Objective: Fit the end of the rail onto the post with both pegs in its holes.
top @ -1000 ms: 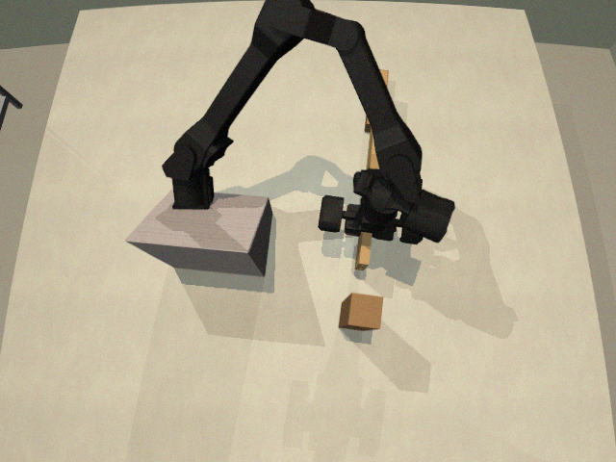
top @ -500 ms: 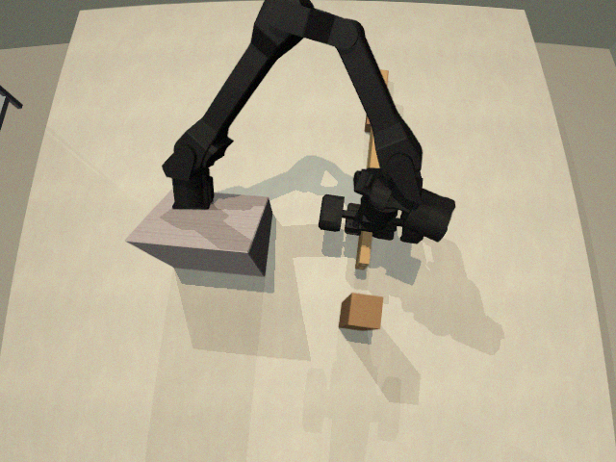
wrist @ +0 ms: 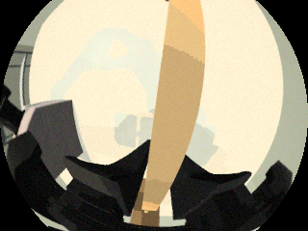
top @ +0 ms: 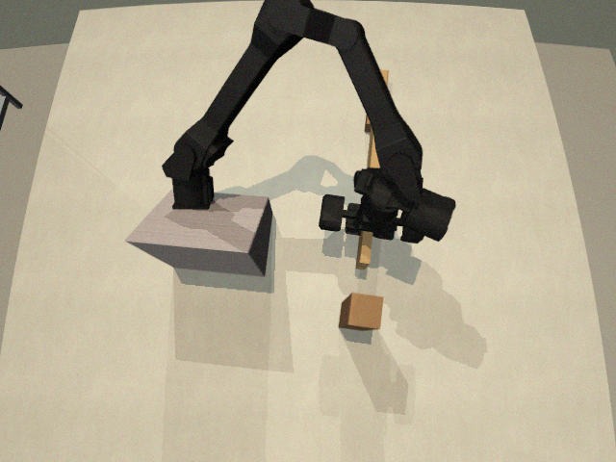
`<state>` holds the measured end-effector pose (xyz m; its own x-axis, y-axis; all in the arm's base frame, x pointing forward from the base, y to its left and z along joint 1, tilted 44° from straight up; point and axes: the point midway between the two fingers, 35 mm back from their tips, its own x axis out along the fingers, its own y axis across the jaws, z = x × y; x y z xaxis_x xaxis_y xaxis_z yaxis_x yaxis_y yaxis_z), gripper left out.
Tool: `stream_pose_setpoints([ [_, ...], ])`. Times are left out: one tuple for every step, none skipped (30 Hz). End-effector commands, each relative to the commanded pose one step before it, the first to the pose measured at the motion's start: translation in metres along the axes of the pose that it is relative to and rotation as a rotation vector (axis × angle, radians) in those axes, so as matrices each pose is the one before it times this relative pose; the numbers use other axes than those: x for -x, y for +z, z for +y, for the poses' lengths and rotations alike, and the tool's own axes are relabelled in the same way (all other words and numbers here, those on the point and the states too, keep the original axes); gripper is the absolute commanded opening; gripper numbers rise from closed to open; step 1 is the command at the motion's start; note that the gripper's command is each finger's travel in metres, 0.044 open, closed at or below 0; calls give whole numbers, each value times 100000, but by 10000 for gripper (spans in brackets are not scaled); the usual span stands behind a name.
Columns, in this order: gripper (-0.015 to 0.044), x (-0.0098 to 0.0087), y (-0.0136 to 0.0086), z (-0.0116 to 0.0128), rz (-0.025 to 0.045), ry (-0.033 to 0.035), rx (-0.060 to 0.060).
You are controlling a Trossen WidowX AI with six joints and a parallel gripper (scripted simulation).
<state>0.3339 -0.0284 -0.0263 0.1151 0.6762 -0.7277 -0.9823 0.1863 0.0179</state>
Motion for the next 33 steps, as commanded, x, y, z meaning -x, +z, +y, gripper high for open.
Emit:
stream_pose_setpoints([
  [0, 82, 143, -118, -309, -638, -199],
  [0, 0, -6, 0, 0, 0, 0],
  [0, 0, -11, 0, 1, 0, 0],
  [0, 0, -16, 0, 1, 0, 0],
  [0, 0, -21, 0, 2, 0, 0],
  [0, 0, -27, 0, 2, 0, 0],
  [0, 0, -30, 0, 2, 0, 0],
  [0, 0, -32, 0, 2, 0, 0],
  [0, 0, -32, 0, 2, 0, 0],
  [0, 0, -32, 0, 2, 0, 0],
  [0, 0, -32, 0, 2, 0, 0],
  [0, -1, -32, 0, 2, 0, 0],
  [0, 0, 5, 0, 0, 0, 0],
  [0, -1, 10, 0, -1, 0, 0],
  [0, -1, 15, 0, -1, 0, 0],
  [0, -1, 20, 0, -1, 0, 0],
  [0, -2, 25, 0, -2, 0, 0],
  [0, -2, 30, 0, -2, 0, 0],
  [0, -2, 30, 0, -2, 0, 0],
  [0, -2, 30, 1, -2, 0, 0],
  [0, -2, 30, 1, -2, 0, 0],
  [0, -2, 31, 1, -2, 0, 0],
  [0, -2, 31, 2, -2, 0, 0],
  [0, -2, 31, 2, -2, 0, 0],
  [0, 0, 31, 3, -2, 1, 0],
  [0, 0, 31, 3, -2, 1, 0],
  [0, 8, 30, 3, -2, 1, 0],
  [0, 11, 18, 1, -1, 0, 0],
  [0, 15, 12, 0, 0, 0, 0],
  [0, 15, 6, -2, 0, 0, 0],
  [0, 15, 3, -2, 1, 0, 0],
  [0, 15, 2, -2, 1, 0, 0],
  [0, 15, 1, -2, 1, 0, 0],
])
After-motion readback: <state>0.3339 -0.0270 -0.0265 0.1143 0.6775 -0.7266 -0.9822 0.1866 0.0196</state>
